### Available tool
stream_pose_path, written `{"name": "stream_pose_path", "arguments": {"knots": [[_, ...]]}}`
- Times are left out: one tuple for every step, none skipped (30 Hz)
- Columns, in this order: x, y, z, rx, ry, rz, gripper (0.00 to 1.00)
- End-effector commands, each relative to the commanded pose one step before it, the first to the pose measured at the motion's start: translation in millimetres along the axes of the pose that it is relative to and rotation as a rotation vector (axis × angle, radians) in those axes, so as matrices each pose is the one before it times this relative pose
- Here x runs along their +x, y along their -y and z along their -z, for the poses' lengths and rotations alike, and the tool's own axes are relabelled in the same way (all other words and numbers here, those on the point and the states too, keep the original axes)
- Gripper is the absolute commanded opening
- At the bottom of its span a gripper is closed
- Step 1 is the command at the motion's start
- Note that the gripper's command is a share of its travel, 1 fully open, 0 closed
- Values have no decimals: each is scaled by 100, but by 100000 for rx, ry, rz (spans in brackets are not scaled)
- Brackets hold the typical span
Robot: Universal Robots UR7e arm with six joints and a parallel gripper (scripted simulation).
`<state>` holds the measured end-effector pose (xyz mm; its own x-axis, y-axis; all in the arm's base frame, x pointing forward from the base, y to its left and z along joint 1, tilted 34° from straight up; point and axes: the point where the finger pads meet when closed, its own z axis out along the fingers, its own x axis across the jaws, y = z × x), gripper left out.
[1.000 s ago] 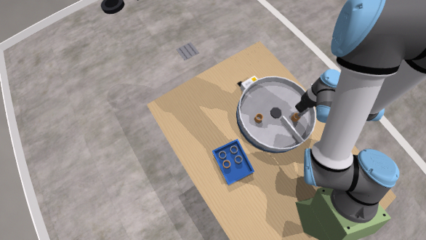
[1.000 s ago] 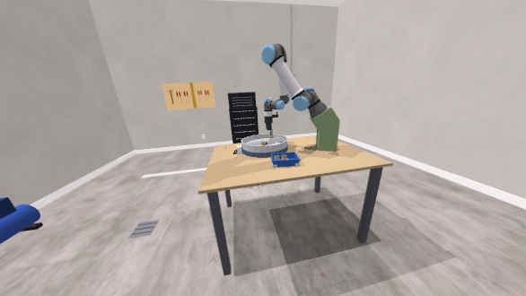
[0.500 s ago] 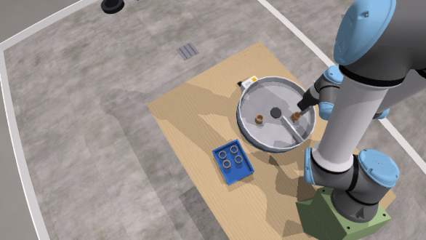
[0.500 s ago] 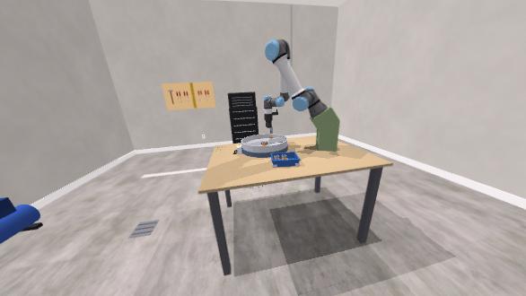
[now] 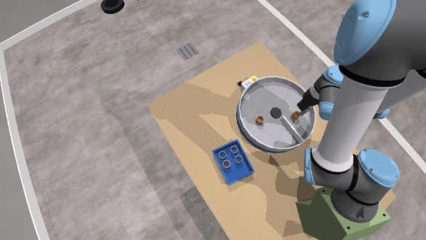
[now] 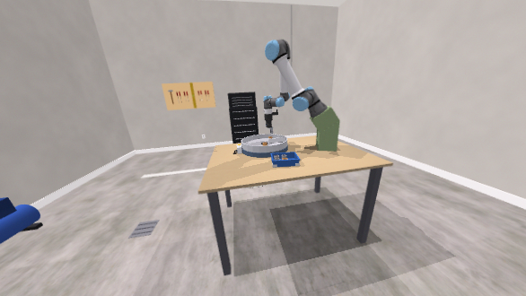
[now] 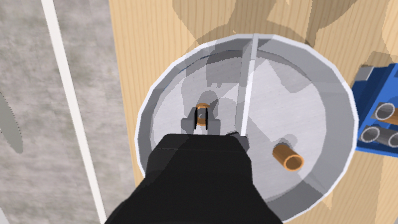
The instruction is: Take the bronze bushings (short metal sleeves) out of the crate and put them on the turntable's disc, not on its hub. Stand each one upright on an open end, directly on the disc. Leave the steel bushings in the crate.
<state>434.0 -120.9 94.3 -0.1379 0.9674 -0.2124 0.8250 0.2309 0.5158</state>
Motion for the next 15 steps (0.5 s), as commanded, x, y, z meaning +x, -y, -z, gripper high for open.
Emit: {"name": "stream_pose_path", "arguments": {"knots": [[-23, 27, 16, -33, 27, -66, 38], [0, 0, 0, 0, 0, 0, 38], [0, 0, 0, 0, 0, 0, 38], [0, 0, 0, 0, 0, 0, 38], [0, 0, 0, 0, 0, 0, 38], [0, 0, 0, 0, 0, 0, 38], [0, 0, 0, 0, 0, 0, 38], [0, 0, 0, 0, 0, 0, 38], [0, 0, 0, 0, 0, 0, 38], [0, 0, 0, 0, 0, 0, 38], [0, 0, 0, 0, 0, 0, 38], [0, 0, 0, 0, 0, 0, 38], [0, 0, 0, 0, 0, 0, 38], [0, 0, 0, 0, 0, 0, 38], [2, 0, 0, 0, -1, 1, 36]]}}
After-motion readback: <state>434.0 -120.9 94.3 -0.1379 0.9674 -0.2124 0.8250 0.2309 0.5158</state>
